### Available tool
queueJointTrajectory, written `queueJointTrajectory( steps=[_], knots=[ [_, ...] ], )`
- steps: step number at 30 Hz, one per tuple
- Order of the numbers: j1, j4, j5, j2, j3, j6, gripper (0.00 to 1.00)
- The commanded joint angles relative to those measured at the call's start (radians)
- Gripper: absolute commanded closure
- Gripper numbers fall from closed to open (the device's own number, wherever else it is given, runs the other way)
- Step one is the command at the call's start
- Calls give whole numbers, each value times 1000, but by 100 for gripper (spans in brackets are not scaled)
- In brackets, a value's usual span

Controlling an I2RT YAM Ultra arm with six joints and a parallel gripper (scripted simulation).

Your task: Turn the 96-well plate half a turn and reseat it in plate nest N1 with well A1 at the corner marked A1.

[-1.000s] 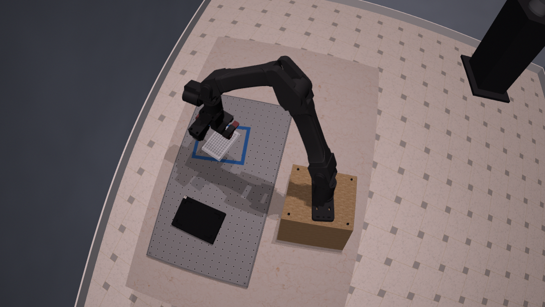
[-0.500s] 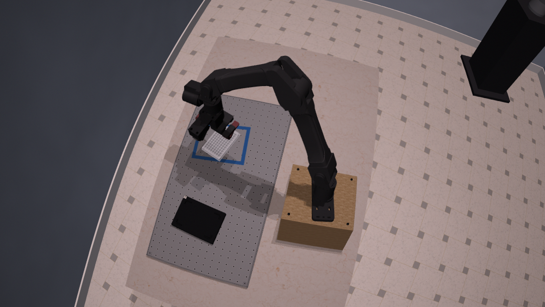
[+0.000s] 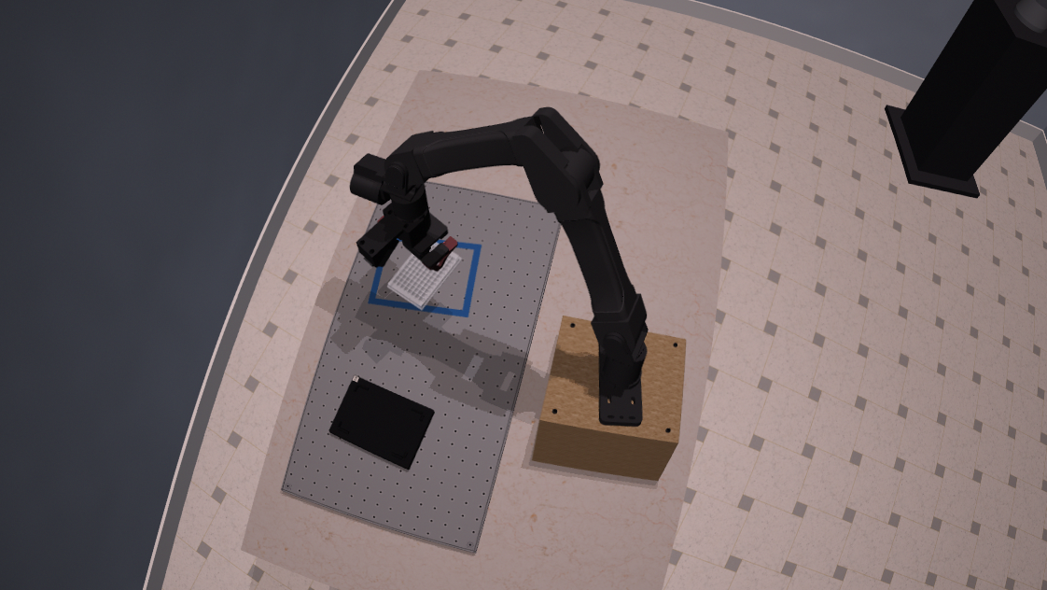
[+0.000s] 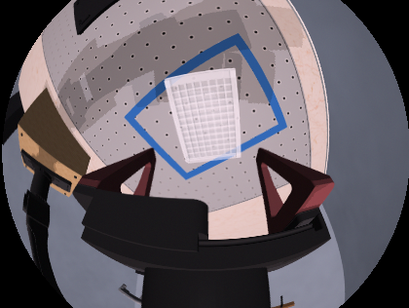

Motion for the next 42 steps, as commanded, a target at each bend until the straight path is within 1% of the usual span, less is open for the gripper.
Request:
queueJointTrajectory(
  steps=[1,6,8,23,25,40,42],
  knots=[
    [14,-12,-6,-20,27,157,0],
    [14,-12,-7,-20,27,323,0],
    [14,-12,-7,-20,27,323,0],
    [18,-10,-3,-18,30,828,0],
    [18,-10,-3,-18,30,828,0],
    [18,-8,-3,-18,30,1328,0],
    [18,-8,-3,-18,30,1328,0]
  ],
)
